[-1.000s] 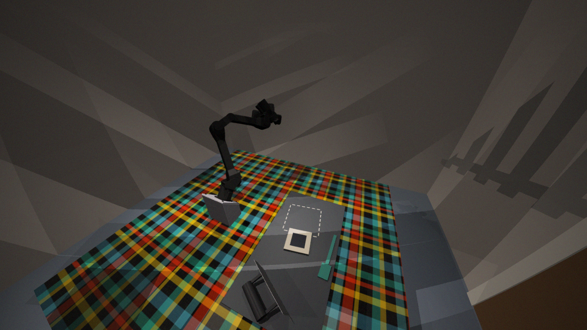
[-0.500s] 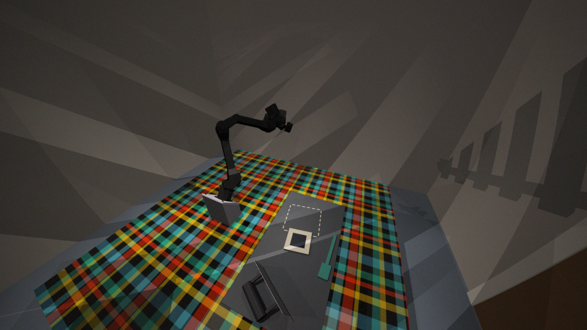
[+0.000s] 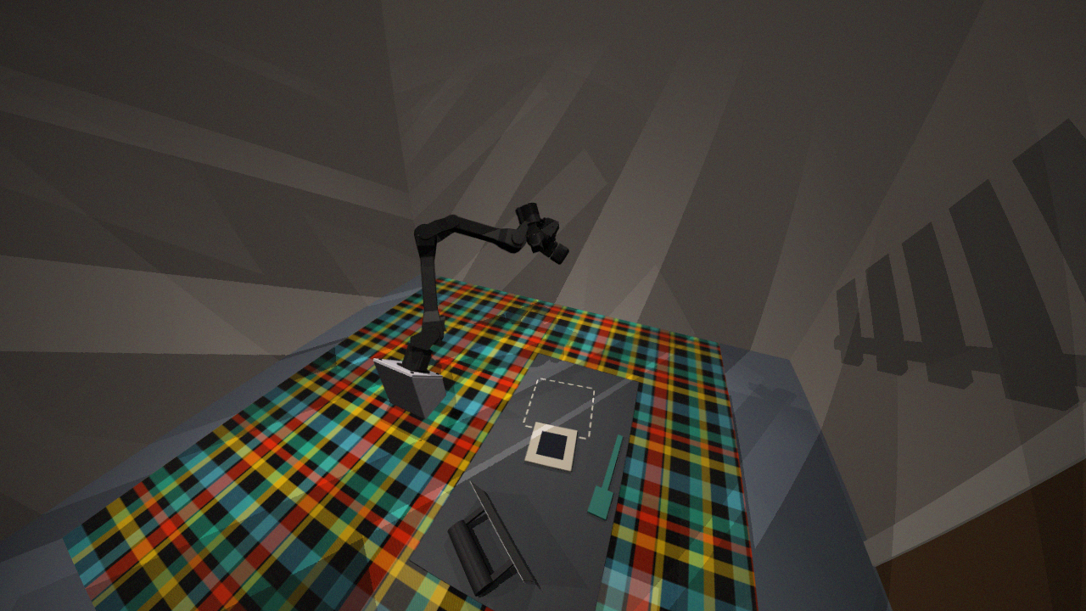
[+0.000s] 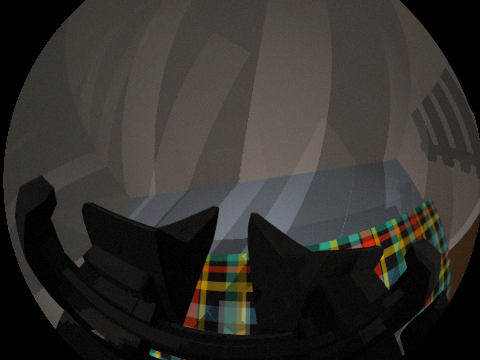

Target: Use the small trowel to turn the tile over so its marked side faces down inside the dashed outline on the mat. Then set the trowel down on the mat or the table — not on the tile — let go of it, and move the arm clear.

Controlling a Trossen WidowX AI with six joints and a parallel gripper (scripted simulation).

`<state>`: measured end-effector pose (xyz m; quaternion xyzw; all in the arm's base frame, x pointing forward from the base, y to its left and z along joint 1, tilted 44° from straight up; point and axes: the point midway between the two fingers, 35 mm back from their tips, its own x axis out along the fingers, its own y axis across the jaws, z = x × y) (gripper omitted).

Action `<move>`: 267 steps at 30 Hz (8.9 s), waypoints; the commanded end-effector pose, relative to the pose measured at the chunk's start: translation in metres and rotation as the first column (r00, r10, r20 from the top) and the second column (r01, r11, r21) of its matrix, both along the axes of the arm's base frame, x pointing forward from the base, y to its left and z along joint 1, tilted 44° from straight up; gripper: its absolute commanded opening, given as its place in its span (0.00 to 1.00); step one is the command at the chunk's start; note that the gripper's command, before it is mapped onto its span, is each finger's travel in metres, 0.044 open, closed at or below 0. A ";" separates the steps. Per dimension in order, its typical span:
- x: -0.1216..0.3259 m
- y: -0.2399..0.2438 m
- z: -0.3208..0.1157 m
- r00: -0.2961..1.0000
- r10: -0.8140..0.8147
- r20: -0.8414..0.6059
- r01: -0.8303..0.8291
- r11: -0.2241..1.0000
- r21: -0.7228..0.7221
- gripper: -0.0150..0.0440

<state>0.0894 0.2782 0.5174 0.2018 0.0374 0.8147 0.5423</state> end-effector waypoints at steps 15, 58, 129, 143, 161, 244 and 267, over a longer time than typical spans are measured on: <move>0.147 0.025 -0.076 0.883 -0.318 -0.344 0.222 0.931 -0.291 0.42; 0.375 -0.151 -0.372 -0.163 -0.821 -0.547 0.109 0.536 -0.837 0.42; 0.237 -0.359 -0.627 -0.901 -0.295 0.319 -0.414 0.805 -0.425 0.42; 0.233 -0.352 -0.640 -0.899 -0.294 0.325 -0.416 0.806 -0.421 0.42; 0.235 -0.336 -0.644 -0.899 -0.295 0.324 -0.416 0.807 -0.419 0.42; 0.235 -0.338 -0.643 -0.900 -0.291 0.325 -0.414 0.806 -0.424 0.42; 0.257 -0.291 -0.614 -0.899 -0.296 0.323 -0.416 0.809 -0.416 0.42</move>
